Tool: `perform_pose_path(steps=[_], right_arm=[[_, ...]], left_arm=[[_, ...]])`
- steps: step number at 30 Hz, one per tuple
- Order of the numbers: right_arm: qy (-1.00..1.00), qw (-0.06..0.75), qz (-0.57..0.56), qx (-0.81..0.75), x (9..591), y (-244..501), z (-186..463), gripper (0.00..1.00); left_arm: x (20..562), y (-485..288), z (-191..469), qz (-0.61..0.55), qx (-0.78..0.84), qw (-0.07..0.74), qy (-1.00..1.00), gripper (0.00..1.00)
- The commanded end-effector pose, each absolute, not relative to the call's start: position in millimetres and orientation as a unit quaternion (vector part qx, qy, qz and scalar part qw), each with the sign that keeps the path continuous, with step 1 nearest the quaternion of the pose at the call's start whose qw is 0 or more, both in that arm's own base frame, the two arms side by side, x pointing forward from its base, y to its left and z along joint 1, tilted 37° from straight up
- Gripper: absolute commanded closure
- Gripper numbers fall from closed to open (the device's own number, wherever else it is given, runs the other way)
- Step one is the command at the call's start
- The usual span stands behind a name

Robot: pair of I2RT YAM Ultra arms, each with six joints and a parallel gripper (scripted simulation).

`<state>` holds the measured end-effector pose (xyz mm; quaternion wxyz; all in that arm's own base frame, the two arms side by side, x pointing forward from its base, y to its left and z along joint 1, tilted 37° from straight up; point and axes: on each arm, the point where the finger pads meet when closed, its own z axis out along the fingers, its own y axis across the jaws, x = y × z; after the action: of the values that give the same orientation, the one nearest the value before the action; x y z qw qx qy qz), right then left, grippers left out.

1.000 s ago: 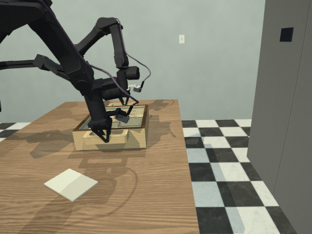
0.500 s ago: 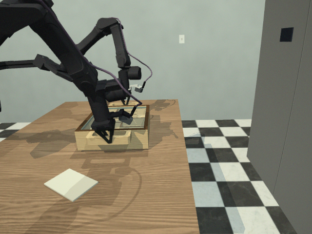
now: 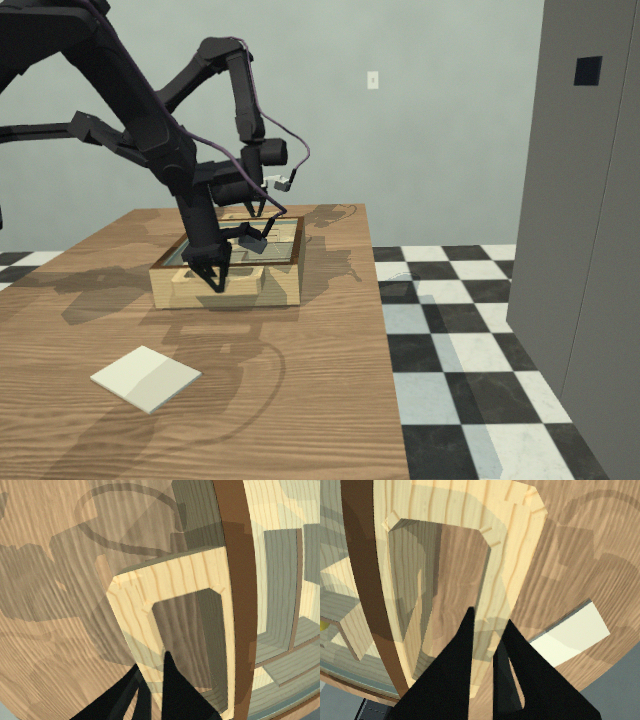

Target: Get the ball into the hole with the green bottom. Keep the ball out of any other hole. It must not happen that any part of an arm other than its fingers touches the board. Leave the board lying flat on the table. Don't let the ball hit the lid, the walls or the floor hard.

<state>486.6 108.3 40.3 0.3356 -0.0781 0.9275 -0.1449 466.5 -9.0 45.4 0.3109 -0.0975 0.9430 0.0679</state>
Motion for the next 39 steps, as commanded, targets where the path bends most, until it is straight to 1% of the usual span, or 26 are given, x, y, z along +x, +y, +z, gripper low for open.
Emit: perform_pose_path(steps=[1, 2, 4, 6, 7, 8, 10, 13, 14, 16, 17, 18, 19, 21, 24, 26, 27, 28, 29, 30, 33, 34, 35, 36, 39], right_arm=[[0.901, 0.389, -0.19, -0.034, 494.6, 74.6, 87.6, 1.0], [0.907, 0.373, -0.189, -0.037, 492.8, 73.8, 85.4, 1.0], [0.904, 0.381, -0.189, -0.036, 491.2, 72.6, 85.8, 1.0], [0.911, 0.373, -0.172, -0.043, 498.8, 75.7, 89.8, 1.0], [0.901, 0.4, -0.162, -0.039, 508.7, 77.6, 101.9, 1.0], [0.908, 0.386, -0.16, -0.044, 506.9, 76.5, 94.2, 1.0], [0.907, 0.391, -0.149, -0.046, 511.6, 74.7, 96.9, 1.0], [0.901, 0.41, -0.134, -0.05, 522.0, 72.1, 97.9, 1.0], [0.905, 0.397, -0.149, -0.038, 517.0, 65.3, 94.7, 1.0], [0.905, 0.397, -0.149, -0.038, 517.0, 65.3, 94.7, 1.0], [0.908, 0.394, -0.132, -0.05, 519.4, 68.7, 83.7, 1.0], [0.907, 0.394, -0.144, -0.039, 518.7, 65.3, 90.8, 1.0], [0.916, 0.365, -0.163, -0.03, 507.9, 60.6, 85.1, 1.0], [0.901, 0.401, -0.164, -0.025, 516.8, 64.8, 95.8, 1.0], [0.906, 0.384, -0.178, -0.025, 508.2, 66.4, 93.1, 1.0], [0.903, 0.388, -0.185, -0.023, 507.4, 68.4, 96.0, 1.0], [0.903, 0.385, -0.189, -0.023, 505.7, 68.7, 96.4, 1.0], [0.903, 0.385, -0.192, -0.023, 505.0, 69.4, 97.3, 1.0], [0.902, 0.392, -0.179, -0.03, 509.8, 72.9, 98.2, 1.0], [0.904, 0.385, -0.181, -0.034, 507.6, 72.1, 96.2, 1.0], [0.902, 0.392, -0.18, -0.031, 510.0, 71.9, 98.3, 1.0], [0.907, 0.377, -0.184, -0.037, 505.2, 71.1, 88.7, 1.0], [0.9, 0.397, -0.179, -0.029, 512.3, 71.6, 100.8, 1.0], [0.906, 0.38, -0.183, -0.033, 507.1, 69.8, 95.7, 1.0], [0.914, 0.363, -0.179, -0.031, 504.5, 68.3, 89.4, 1.0]], left_arm=[[466.3, 26.5, 59.3, 0.104, -0.107, 0.338, 0.929, 1.0], [458.3, 28.1, 50.9, 0.109, -0.109, 0.314, 0.937, 1.0], [461.8, 28.0, 54.2, 0.107, -0.109, 0.328, 0.932, 1.0], [456.1, 29.9, 57.8, 0.123, -0.119, 0.307, 0.936, 1.0], [449.8, 29.9, 52.5, 0.13, -0.119, 0.303, 0.937, 1.0], [460.8, 27.9, 68.8, 0.129, -0.124, 0.317, 0.931, 1.0], [456.2, 24.5, 68.5, 0.136, -0.129, 0.31, 0.932, 1.0], [458.5, 16.0, 77.7, 0.146, -0.127, 0.325, 0.926, 1.0], [461.5, 15.6, 78.1, 0.136, -0.121, 0.326, 0.928, 1.0], [461.5, 15.6, 78.1, 0.136, -0.121, 0.326, 0.928, 1.0], [453.5, 20.9, 74.5, 0.156, -0.128, 0.313, 0.928, 1.0], [456.8, 18.7, 76.2, 0.142, -0.121, 0.316, 0.93, 1.0], [458.3, 18.4, 72.3, 0.126, -0.113, 0.307, 0.937, 1.0], [460.0, 21.4, 64.4, 0.122, -0.107, 0.328, 0.931, 1.0], [459.5, 26.1, 57.8, 0.111, -0.102, 0.319, 0.936, 1.0], [464.3, 28.5, 56.6, 0.103, -0.101, 0.329, 0.933, 1.0], [461.2, 29.6, 39.1, 0.101, -0.098, 0.309, 0.941, 1.0], [462.6, 30.8, 34.7, 0.098, -0.097, 0.308, 0.941, 1.0], [452.3, 35.2, 27.1, 0.115, -0.103, 0.288, 0.945, 1.0], [458.5, 35.7, 31.1, 0.113, -0.105, 0.298, 0.942, 1.0], [453.9, 38.1, 28.5, 0.116, -0.107, 0.288, 0.944, 1.0], [466.6, 36.4, 39.8, 0.111, -0.107, 0.311, 0.938, 1.0], [463.9, 39.3, 33.3, 0.113, -0.108, 0.305, 0.939, 1.0], [469.3, 38.6, 39.9, 0.111, -0.108, 0.305, 0.94, 1.0], [464.4, 40.5, 35.7, 0.115, -0.111, 0.285, 0.945, 1.0]])
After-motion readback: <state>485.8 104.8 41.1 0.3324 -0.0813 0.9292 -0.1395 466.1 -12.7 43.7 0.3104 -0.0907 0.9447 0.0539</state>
